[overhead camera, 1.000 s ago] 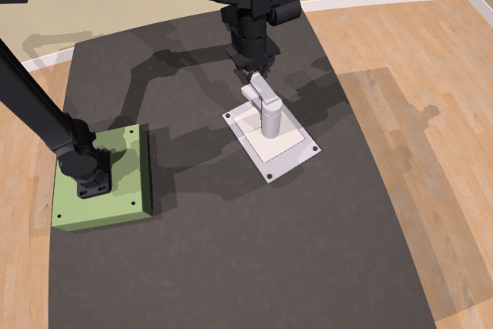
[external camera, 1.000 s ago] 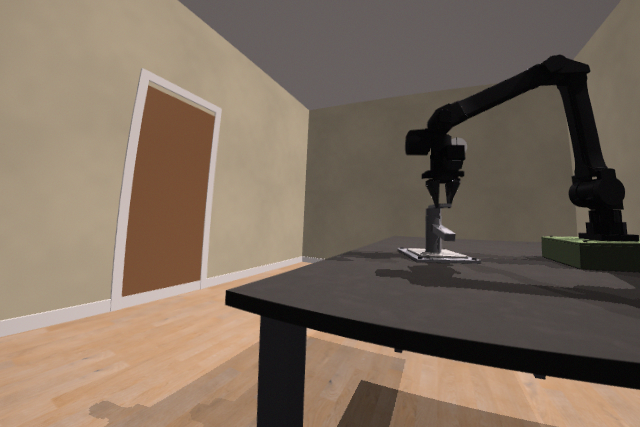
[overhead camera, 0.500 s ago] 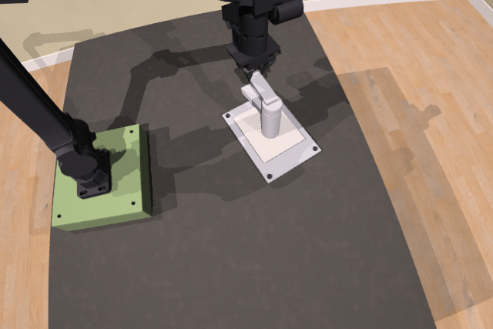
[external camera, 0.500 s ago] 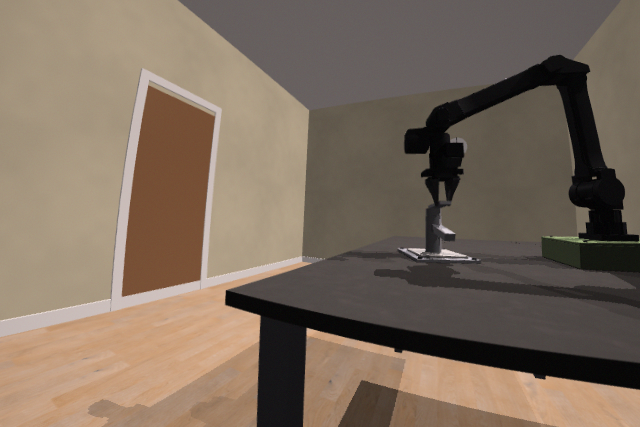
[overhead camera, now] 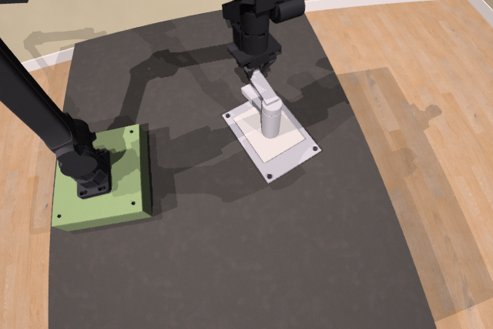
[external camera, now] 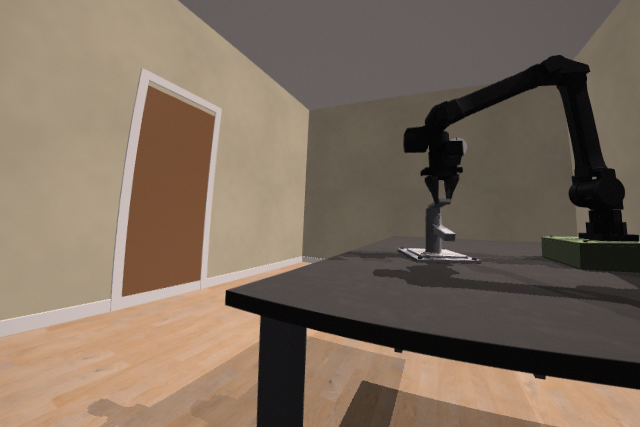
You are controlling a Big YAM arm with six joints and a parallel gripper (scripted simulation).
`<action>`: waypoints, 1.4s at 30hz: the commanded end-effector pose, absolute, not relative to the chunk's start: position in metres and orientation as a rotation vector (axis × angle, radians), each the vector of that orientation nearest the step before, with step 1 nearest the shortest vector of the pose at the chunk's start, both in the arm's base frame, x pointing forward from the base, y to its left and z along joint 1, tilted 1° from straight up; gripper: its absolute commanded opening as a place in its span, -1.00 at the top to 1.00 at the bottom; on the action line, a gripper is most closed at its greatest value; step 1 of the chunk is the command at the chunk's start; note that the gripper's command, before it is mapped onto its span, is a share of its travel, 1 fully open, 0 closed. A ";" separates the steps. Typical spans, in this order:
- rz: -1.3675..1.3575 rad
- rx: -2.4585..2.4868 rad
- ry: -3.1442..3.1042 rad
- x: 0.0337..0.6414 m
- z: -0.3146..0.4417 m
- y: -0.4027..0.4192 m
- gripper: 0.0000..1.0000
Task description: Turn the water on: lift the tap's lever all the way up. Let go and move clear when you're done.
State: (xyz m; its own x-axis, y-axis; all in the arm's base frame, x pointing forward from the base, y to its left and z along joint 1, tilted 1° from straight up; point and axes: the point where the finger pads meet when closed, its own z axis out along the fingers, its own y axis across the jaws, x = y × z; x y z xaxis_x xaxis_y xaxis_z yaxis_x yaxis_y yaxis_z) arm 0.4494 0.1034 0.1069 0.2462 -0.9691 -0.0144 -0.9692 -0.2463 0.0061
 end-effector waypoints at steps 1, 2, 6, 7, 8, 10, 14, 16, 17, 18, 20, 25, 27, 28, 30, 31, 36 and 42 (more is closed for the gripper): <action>-0.079 -2.423 1.901 0.469 0.156 0.093 1.00; -0.079 -2.423 1.901 0.469 0.156 0.093 1.00; -0.080 -2.423 1.901 0.469 0.157 0.093 1.00; -0.080 -2.423 1.901 0.469 0.157 0.093 1.00; -0.080 -2.423 1.901 0.469 0.157 0.093 1.00; -0.080 -2.423 1.901 0.469 0.157 0.093 1.00; -0.080 -2.423 1.901 0.469 0.157 0.093 1.00; -0.080 -2.423 1.901 0.469 0.157 0.093 1.00; -0.080 -2.423 1.901 0.469 0.157 0.093 1.00; -0.080 -2.423 1.901 0.469 0.157 0.093 1.00; -0.080 -2.423 1.901 0.469 0.157 0.093 1.00; -0.080 -2.423 1.901 0.469 0.157 0.093 1.00; -0.080 -2.423 1.901 0.469 0.157 0.093 1.00; -0.080 -2.423 1.901 0.469 0.157 0.092 1.00; -0.081 -2.423 1.901 0.470 0.158 0.092 1.00; -0.081 -2.423 1.901 0.470 0.160 0.091 1.00; -0.081 -2.423 1.901 0.470 0.165 0.087 1.00; -0.083 -2.424 1.901 0.471 0.174 0.078 1.00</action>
